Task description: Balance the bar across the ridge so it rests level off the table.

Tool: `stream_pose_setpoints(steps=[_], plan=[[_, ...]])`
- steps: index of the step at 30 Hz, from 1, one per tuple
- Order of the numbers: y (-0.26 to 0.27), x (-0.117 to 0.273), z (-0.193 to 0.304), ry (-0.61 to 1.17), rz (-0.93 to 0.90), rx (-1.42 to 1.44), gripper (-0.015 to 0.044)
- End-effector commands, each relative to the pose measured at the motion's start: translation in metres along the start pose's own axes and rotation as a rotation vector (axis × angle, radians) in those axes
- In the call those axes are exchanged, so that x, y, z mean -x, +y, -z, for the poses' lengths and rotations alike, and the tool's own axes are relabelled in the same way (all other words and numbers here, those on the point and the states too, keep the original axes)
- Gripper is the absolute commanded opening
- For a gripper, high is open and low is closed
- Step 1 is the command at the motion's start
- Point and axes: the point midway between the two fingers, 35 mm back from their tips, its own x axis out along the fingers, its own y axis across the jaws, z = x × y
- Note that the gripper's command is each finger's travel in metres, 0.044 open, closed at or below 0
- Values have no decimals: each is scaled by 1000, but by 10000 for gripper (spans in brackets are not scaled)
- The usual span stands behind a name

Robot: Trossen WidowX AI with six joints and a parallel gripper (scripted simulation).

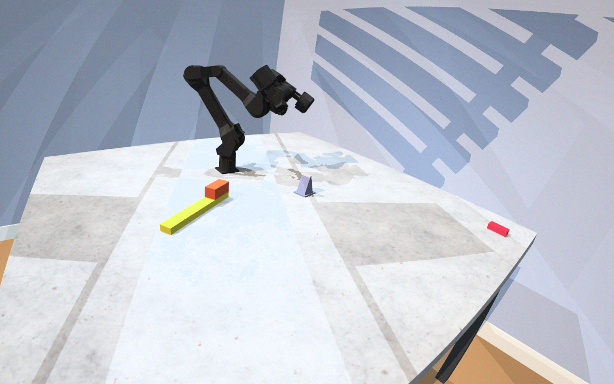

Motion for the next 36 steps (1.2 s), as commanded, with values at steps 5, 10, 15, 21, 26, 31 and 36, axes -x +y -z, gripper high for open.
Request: stream_pose_setpoints(steps=[5, 10, 15, 21, 26, 31, 36], plan=[[10, 4, 11, 41, -43, -75, 315], [34, 17, 36, 149, -138, -250, 315], [63, 34, 60, 274, -227, -456, 315], [97, 63, 84, 446, -321, -697, 315], [122, 93, 100, 605, -386, -891, 315], [144, 127, 112, 775, -436, -1071, 315], [161, 162, 118, 947, -472, -1215, 315]])
